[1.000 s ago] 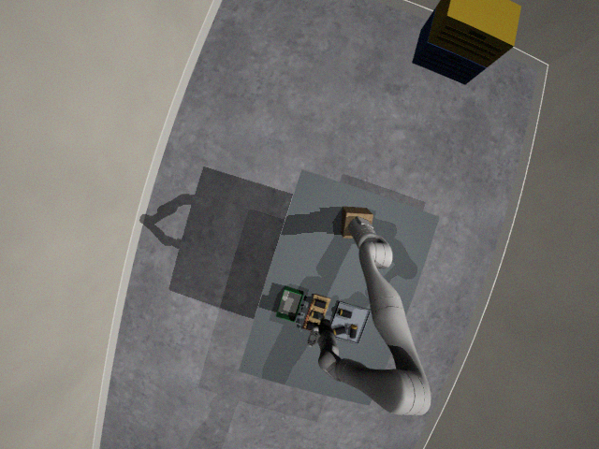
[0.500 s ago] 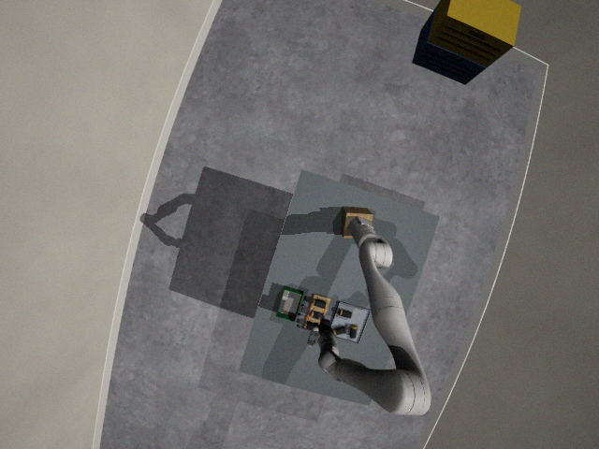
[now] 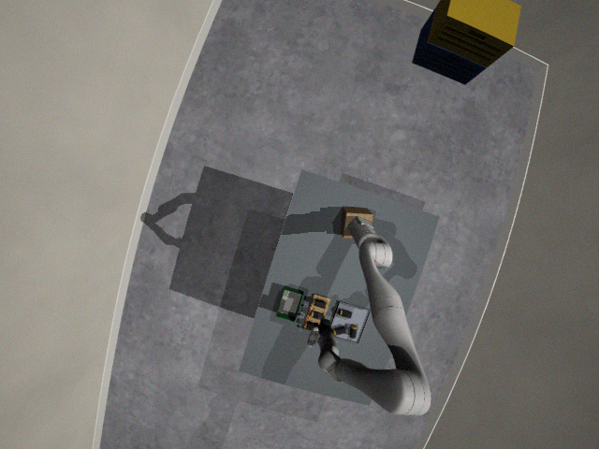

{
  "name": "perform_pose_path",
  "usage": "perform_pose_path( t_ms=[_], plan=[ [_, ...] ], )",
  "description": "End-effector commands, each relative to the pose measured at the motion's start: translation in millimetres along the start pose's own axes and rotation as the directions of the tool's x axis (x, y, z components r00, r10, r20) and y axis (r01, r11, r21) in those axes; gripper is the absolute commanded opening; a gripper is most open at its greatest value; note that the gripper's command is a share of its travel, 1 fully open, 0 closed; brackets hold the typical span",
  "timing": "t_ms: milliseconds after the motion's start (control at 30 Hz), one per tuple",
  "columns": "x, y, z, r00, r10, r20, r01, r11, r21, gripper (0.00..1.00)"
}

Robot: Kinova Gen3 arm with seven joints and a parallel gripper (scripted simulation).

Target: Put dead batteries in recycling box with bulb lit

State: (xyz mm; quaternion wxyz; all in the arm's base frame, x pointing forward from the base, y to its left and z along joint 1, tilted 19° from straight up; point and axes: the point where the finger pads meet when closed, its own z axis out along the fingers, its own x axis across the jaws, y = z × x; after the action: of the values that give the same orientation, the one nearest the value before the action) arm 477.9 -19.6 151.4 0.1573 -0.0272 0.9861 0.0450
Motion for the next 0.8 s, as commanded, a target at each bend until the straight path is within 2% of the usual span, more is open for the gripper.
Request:
perform_pose_path(
  t_ms=[0,333,767],
  plan=[
    [0,0,1.6,1.0,0.0,0.001,0.0,1.0,0.0,0.9],
    [-1,0,31.8,1.0,0.0,0.001,0.0,1.0,0.0,0.9],
    [0,0,40.1,1.0,0.0,0.001,0.0,1.0,0.0,0.9]
  ],
)
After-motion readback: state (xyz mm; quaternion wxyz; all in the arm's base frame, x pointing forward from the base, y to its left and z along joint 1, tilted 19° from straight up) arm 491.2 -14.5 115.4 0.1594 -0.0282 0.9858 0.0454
